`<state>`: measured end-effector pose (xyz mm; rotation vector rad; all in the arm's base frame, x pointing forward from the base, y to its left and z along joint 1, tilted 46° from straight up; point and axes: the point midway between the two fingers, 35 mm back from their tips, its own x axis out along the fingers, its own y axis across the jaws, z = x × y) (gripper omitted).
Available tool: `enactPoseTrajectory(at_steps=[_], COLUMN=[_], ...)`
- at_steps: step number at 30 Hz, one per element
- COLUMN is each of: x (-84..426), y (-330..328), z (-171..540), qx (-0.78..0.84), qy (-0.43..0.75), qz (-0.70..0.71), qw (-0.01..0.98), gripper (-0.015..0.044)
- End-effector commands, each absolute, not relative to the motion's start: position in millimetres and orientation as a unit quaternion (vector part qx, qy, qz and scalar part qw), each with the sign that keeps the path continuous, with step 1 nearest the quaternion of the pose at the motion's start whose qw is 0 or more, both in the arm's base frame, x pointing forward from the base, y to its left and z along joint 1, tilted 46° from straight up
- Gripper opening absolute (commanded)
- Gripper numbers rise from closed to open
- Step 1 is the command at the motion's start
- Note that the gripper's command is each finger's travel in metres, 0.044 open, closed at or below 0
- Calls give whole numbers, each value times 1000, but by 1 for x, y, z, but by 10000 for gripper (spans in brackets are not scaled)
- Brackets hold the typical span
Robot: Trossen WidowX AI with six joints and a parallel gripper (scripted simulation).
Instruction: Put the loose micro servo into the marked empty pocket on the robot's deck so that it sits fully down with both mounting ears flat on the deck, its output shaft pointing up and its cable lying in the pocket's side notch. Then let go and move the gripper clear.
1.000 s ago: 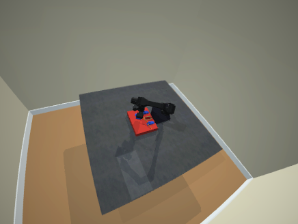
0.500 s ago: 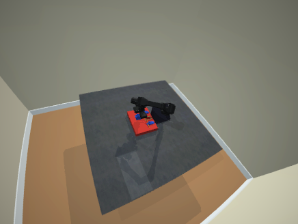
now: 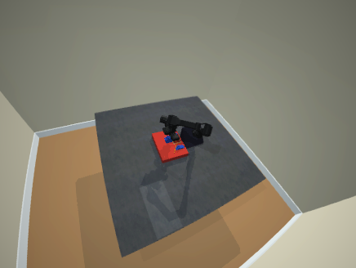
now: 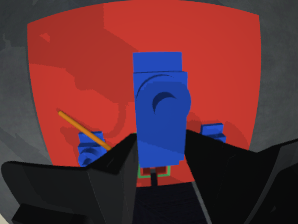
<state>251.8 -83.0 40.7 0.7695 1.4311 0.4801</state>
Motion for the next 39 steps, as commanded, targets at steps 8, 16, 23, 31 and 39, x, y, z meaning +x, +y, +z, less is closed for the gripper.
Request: enactPoseTrajectory(at_steps=[8,16,23,31,39], x=[203,171,172,174,174], y=[-75,-69,-65,-56,-55], z=[42,43,39,30,29], qx=[338,338,338,338,338], qy=[633,634,634,633,633], qz=[211,211,211,211,211], qw=[664,663,663,663,663], gripper=[0,0,0,0,0])
